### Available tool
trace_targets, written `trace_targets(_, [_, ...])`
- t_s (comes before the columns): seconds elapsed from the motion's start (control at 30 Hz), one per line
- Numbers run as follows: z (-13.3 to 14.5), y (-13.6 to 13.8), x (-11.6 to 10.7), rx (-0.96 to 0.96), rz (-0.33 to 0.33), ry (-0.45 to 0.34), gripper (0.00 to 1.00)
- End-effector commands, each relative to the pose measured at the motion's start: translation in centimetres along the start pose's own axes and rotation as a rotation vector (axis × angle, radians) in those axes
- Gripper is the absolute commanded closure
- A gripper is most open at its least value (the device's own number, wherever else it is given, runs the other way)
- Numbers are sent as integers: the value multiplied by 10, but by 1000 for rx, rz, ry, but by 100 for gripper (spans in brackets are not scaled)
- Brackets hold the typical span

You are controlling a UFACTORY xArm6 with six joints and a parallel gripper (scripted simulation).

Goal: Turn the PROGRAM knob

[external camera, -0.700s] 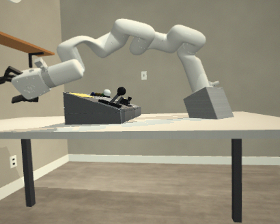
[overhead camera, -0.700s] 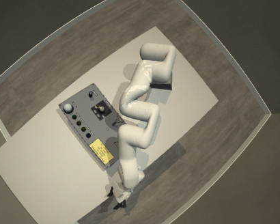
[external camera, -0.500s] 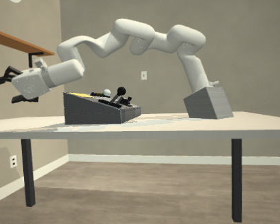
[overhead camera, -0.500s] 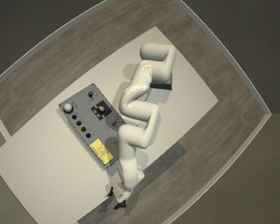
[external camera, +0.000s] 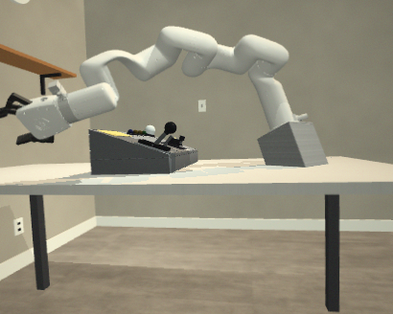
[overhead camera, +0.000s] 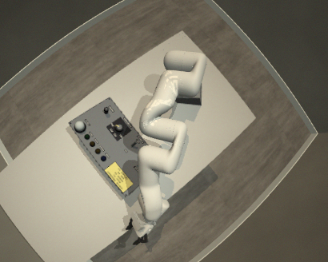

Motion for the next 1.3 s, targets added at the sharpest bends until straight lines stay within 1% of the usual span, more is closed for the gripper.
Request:
trace_targets(0.0, [-7, -7, -1, -2, 2, 5, 0])
trace_targets(0.1, [-20, -17, -5, -15, 22, 9, 0])
trace_targets(0.23, [-53, -41, -20, -52, 77, 12, 0])
trace_targets(0.27, [-53, -41, -20, -52, 77, 12, 0])
trace_targets(0.3, [-64, -48, -26, -65, 96, 11, 0])
trace_targets(0.4, [-64, -48, -26, -65, 96, 11, 0])
trace_targets(0.43, [-76, -55, -33, -80, 118, 9, 0])
trace_targets(0.47, [-76, -55, -33, -80, 118, 9, 0])
trace_targets(0.5, [-90, -62, -42, -96, 142, 5, 0])
trace_targets(0.53, [-90, -62, -42, -96, 142, 5, 0])
trace_targets(0.57, [-103, -68, -53, -113, 168, -1, 0])
trace_targets(0.63, [-103, -68, -53, -113, 168, -1, 0])
trace_targets(0.67, [-118, -74, -65, -132, 196, -10, 0])
trace_targets(0.7, [-118, -74, -65, -132, 196, -10, 0])
trace_targets(0.73, [-132, -79, -79, -152, 225, -21, 0])
trace_targets(0.8, [-132, -79, -79, -152, 225, -21, 0])
trace_targets(0.83, [-147, -83, -95, -174, 256, -35, 0])
trace_targets(0.87, [-147, -83, -95, -174, 256, -35, 0])
trace_targets(0.9, [-162, -86, -113, -197, 287, -52, 0])
trace_targets(0.97, [-162, -86, -113, -197, 287, -52, 0])
trace_targets(1.0, [-175, -86, -132, -220, 319, -73, 0])
trace_targets(1.03, [-175, -86, -132, -220, 319, -73, 0])
trace_targets(1.07, [-189, -85, -152, -245, 351, -98, 0])
trace_targets(1.13, [-189, -85, -152, -245, 351, -98, 0])
trace_targets(1.17, [-201, -83, -173, -270, 383, -126, 0])
trace_targets(1.2, [-201, -83, -173, -270, 383, -126, 0])
trace_targets(1.23, [-212, -78, -196, -295, 413, -157, 0])
trace_targets(1.27, [-212, -78, -196, -295, 413, -157, 0])
Point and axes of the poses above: the point where the finger pads meet when closed, its own x axis out along the fingers, its own y axis across the jaws, z = x × y, the point moved 8 cm from there along -x, back along the fingers, and after that the axes turned 7 degrees about x, right-handed, at the moved point
